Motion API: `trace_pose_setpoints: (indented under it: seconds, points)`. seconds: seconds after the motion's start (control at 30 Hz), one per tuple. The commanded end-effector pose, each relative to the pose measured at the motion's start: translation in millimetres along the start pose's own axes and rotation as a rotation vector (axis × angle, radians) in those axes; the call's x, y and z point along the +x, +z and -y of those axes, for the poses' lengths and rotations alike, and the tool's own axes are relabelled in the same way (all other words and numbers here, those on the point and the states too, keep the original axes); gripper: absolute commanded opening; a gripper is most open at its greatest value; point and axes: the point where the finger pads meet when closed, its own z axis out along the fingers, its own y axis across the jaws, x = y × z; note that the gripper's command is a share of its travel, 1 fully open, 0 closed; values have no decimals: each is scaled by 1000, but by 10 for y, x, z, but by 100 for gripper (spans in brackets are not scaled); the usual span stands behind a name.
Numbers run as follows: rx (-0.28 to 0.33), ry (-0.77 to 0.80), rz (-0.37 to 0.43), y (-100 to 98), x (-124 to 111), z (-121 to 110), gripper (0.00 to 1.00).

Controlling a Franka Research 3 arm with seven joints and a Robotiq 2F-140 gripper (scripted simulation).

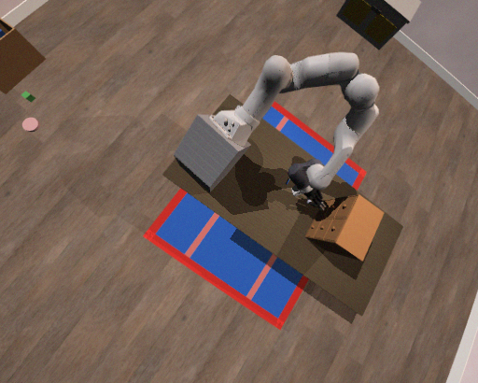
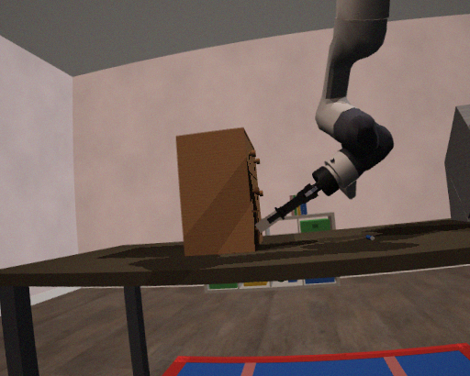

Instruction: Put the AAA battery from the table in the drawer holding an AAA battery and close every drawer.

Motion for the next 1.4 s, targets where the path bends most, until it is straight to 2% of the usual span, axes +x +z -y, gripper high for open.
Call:
trace_pose_setpoints:
  seconds: [0.0,0.53,1.37]
  points:
    - [-3,4,-4,-10,24,-10,8]
    - [-3,4,-4,-101,76,-10,8]
    - [-3,4,-4,-377,234,-10,8]
